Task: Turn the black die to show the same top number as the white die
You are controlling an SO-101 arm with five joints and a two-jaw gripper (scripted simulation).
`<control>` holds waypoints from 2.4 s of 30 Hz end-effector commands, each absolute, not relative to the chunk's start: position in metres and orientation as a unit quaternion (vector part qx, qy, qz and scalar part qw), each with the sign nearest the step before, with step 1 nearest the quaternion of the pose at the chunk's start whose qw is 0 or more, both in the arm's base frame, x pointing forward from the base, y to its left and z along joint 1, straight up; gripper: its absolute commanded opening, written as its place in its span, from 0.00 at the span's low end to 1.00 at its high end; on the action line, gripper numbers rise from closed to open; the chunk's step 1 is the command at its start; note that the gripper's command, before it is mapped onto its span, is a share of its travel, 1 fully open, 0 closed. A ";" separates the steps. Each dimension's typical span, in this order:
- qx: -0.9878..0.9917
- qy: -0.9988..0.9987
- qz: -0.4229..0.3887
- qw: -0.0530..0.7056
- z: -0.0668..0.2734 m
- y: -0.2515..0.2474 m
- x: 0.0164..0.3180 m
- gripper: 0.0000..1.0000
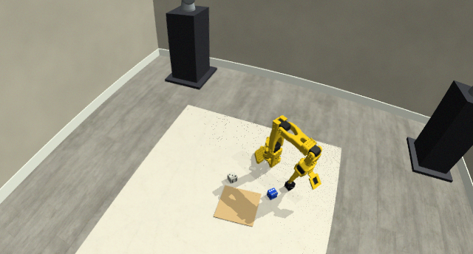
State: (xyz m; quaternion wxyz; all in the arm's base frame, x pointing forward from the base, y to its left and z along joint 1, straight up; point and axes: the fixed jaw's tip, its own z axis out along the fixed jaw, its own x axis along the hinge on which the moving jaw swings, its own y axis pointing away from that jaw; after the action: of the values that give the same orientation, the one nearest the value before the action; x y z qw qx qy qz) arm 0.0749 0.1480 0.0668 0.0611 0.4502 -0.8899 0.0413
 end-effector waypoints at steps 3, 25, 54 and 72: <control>0.449 -0.887 0.059 0.087 0.058 0.149 0.075 0.35; 0.448 -0.885 0.071 0.105 0.052 0.147 0.073 0.35; 0.447 -0.885 0.071 0.106 0.052 0.146 0.073 0.35; 0.447 -0.883 0.078 0.117 0.036 0.148 0.074 0.35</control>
State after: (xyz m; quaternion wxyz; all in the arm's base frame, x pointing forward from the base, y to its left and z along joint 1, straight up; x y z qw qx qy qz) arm 0.0703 0.1398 0.0319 0.1437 0.4446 -0.8788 0.0964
